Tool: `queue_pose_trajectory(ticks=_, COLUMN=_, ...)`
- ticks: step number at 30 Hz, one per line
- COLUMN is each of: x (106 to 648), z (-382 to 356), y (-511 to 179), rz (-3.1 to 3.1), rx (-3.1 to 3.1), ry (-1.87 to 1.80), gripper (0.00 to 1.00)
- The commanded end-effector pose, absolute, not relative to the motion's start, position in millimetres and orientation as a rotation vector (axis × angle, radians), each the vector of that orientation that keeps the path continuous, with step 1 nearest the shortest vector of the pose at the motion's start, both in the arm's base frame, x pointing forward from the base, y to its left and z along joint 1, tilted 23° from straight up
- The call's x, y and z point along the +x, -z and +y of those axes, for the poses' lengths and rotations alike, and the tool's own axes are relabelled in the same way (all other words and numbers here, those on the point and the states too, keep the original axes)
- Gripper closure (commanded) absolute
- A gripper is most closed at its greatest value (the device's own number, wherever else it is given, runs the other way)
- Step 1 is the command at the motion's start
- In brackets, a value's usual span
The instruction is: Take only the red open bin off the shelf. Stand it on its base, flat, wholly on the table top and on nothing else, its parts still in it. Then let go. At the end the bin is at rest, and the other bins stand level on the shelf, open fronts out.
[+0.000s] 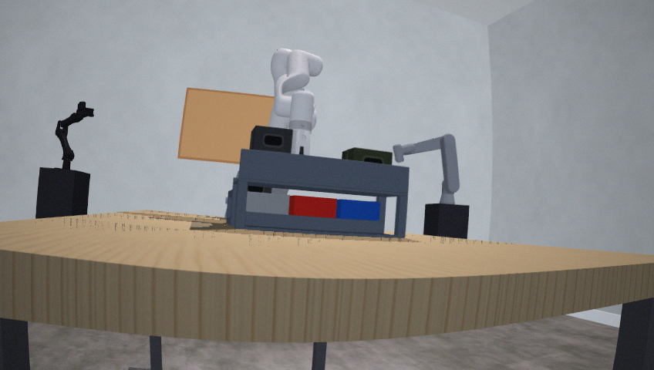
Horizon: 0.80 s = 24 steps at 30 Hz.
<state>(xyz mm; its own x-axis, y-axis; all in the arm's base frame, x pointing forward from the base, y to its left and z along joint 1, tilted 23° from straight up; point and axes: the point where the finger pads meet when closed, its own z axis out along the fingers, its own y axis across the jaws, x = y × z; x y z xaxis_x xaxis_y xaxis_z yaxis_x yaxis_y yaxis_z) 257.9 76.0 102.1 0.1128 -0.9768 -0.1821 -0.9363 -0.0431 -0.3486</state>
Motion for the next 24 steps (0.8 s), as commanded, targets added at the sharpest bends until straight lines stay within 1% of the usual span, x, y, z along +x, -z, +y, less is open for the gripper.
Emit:
queue_pose_trajectory(ticks=1, x=259, z=76, y=-103, rz=1.861, rx=-2.019, ry=0.148, gripper=1.00)
queue_pose_trajectory(ticks=7, x=266, z=80, y=-85, rz=1.861, rx=-2.019, ry=0.148, gripper=1.00)
queue_pose_trajectory(ticks=19, x=266, z=80, y=-85, rz=1.861, rx=-2.019, ry=0.148, gripper=1.00)
queue_pose_trajectory(ticks=24, x=272, z=84, y=-66, rz=1.861, rx=-2.019, ry=0.148, gripper=1.00)
